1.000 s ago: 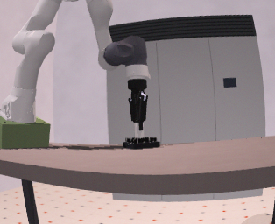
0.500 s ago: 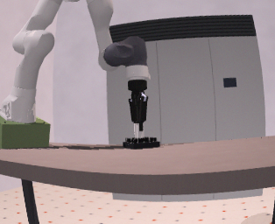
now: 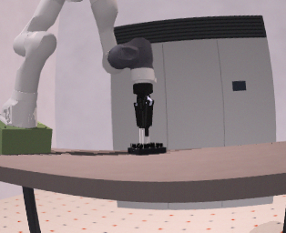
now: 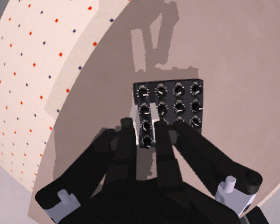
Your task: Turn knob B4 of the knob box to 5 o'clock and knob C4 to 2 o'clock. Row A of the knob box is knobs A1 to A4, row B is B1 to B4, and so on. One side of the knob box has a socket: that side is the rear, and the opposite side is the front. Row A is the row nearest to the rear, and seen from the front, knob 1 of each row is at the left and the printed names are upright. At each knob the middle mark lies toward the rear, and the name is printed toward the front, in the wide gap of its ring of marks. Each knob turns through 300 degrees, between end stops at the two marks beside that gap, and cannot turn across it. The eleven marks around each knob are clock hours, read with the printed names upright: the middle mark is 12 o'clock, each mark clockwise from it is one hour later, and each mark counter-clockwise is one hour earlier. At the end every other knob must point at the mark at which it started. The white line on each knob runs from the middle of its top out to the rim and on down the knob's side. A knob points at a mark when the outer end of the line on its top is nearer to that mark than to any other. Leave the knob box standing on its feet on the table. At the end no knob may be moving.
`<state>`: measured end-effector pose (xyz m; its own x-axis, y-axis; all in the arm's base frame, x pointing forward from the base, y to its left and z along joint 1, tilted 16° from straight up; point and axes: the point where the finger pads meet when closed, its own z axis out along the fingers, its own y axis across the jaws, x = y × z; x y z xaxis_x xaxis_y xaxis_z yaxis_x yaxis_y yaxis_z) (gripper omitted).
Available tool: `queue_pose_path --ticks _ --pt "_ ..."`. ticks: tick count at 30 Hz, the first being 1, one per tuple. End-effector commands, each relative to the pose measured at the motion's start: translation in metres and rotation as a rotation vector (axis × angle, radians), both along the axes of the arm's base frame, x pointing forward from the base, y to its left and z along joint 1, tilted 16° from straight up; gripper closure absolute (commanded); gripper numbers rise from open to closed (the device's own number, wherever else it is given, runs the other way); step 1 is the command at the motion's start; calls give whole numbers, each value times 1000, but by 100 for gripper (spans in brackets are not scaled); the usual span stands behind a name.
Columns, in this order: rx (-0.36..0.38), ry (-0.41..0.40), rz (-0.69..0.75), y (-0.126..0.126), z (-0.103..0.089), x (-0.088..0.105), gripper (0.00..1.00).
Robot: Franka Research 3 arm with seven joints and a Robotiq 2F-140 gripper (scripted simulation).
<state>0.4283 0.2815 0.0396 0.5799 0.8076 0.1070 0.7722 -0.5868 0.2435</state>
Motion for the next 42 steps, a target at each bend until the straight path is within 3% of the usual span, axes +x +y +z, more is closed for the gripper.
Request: queue_pose_path --ticks 1,12,13,42 --pt "0 -2 8 1 1 1 88" --pt "0 -2 8 1 1 1 88" --pt "0 -2 8 1 1 1 95" --pt "0 -2 8 1 1 1 95"
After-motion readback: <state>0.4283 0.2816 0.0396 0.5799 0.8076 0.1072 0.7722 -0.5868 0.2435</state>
